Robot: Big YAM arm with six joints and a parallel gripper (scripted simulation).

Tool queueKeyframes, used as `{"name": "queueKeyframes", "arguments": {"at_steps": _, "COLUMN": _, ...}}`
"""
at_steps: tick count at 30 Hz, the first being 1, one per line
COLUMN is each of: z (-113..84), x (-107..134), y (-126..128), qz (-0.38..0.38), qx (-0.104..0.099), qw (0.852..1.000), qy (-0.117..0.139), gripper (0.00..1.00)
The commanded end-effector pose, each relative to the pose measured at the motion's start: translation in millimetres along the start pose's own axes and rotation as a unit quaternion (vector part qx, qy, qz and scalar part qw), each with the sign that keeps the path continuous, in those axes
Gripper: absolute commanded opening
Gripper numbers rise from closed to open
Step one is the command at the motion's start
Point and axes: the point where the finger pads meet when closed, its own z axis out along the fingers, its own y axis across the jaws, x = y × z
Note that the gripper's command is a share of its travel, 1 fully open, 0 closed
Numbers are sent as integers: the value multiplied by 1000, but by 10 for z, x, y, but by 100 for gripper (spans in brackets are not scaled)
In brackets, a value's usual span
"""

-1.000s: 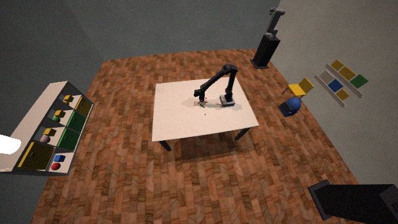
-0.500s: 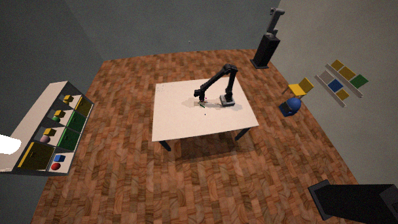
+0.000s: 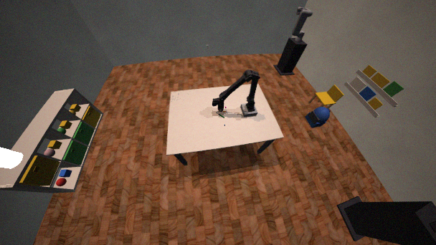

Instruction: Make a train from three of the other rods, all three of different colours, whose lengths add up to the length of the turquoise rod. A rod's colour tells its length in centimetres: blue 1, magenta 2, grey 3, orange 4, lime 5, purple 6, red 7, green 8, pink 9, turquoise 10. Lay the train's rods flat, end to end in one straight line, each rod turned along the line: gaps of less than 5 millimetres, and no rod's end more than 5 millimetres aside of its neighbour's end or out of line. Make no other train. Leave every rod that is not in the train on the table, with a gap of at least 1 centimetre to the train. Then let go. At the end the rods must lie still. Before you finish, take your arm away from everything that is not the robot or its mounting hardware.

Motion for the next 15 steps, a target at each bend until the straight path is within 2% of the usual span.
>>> {"name": "queueKeyframes", "arguments": {"at_steps": 1, "z": 104, "x": 8, "y": -47, "qz": 1, "qx": 2, "qw": 1000, "qy": 5, "gripper": 23}}
{"name": "queueKeyframes", "arguments": {"at_steps": 15, "z": 133, "x": 6, "y": -45, "qz": 1, "qx": 2, "qw": 1000, "qy": 6, "gripper": 23}}
